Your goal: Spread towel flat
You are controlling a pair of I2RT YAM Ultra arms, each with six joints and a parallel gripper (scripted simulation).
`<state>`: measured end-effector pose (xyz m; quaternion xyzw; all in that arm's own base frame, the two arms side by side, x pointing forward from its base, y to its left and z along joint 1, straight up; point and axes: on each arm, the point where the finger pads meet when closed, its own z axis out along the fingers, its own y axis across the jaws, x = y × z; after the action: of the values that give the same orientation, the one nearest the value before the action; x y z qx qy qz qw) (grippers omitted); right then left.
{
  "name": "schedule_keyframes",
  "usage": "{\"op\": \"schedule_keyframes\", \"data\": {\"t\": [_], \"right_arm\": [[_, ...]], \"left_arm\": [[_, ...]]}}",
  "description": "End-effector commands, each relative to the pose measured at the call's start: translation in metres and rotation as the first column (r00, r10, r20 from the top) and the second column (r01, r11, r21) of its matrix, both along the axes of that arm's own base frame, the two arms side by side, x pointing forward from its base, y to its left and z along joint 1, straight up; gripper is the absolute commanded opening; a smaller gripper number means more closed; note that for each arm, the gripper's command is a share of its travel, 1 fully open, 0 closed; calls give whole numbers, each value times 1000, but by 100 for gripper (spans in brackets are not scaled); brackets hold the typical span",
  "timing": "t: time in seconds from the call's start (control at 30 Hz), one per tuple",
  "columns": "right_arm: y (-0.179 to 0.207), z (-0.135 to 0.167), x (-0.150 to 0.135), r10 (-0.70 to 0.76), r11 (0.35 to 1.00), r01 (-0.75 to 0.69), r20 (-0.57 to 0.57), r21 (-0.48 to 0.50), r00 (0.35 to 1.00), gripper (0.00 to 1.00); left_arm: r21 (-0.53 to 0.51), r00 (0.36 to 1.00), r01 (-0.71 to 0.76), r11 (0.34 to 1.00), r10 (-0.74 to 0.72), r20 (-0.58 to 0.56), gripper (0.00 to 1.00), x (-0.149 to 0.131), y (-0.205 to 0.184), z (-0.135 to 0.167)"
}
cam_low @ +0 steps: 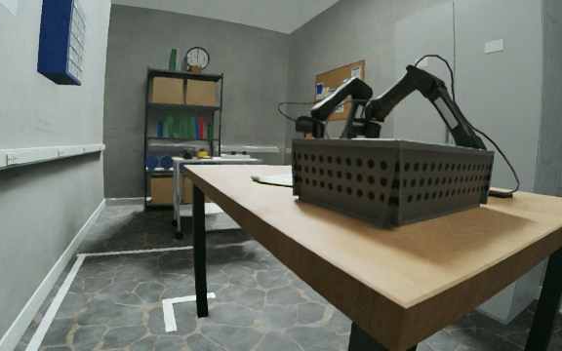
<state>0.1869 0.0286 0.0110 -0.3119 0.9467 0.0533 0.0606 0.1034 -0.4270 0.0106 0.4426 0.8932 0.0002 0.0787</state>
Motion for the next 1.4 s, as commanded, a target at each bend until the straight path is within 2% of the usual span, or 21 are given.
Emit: {"op": "schedule_keyframes", "data": {"t": [0.0,0.07,0.1,0.17,0.2,0.33,0.37,0.43,0.47,0.63,0.67,0.9,0.93,1.0,1.03,1.2,1.27,1.37], "right_arm": [[4,-12,-8,9,1000,-8,-33,9,999,34],[4,-12,-8,9,1000,-8,-33,9,999,34],[4,-12,-8,9,1000,-8,-33,9,999,24],[4,-12,-8,9,1000,-8,-33,5,999,24],[4,-9,-9,6,1000,-6,-18,3,1000,15],[2,-9,-9,5,1000,-5,-18,-6,1000,15],[4,-6,-12,5,1000,-5,-6,-5,1000,5],[4,-6,-14,5,1000,-5,-13,-5,1000,5],[5,-7,-19,5,1000,-5,-23,-3,1000,0],[6,-6,-20,6,1000,-6,-23,1,1000,0],[-3,-10,-20,-1,1000,0,-51,-14,999,0],[-4,-5,-16,-1,1000,0,-12,-21,1000,0],[-9,-3,-17,-1,1000,0,-5,-28,1000,0],[-9,-3,-17,-1,1000,0,-5,-28,1000,0],[-13,30,-5,-1,999,2,43,-37,999,0],[-13,30,-5,0,999,2,43,-35,999,0],[-11,30,-5,0,1000,1,43,-28,999,0],[-11,30,-5,0,1000,1,43,-27,999,0]], "left_arm": [[-26,1000,-4,1000,4,12,27,6,-12,-2],[-27,1000,-3,1000,4,6,27,5,-12,-2],[2,1000,-3,1000,3,-1,19,7,-1,-10],[2,1000,-4,1000,4,-2,19,7,-1,-10],[15,1000,-3,1000,3,-6,11,8,6,-14],[15,1000,-3,1000,3,-6,11,8,6,-14],[-8,1000,-4,1000,4,5,2,11,5,-3],[-2,1000,-4,1000,4,7,2,11,7,-3],[-18,1000,-4,1000,4,10,1,13,5,2],[22,1000,-5,1000,5,1,0,10,12,-8],[28,1000,3,1000,-2,-21,0,-4,8,-10],[15,1000,-1,1000,1,-26,0,0,5,-7],[-56,1000,3,998,-4,-22,0,-3,-11,27],[-53,1000,4,999,-5,-22,0,-3,-11,26],[-60,1000,-2,998,1,-28,0,3,-10,48],[-60,1000,-3,998,1,-28,0,3,-10,48],[-31,1000,-3,1000,2,-31,0,3,-8,36],[-28,1000,-4,1000,3,-28,0,4,-8,35]]}}
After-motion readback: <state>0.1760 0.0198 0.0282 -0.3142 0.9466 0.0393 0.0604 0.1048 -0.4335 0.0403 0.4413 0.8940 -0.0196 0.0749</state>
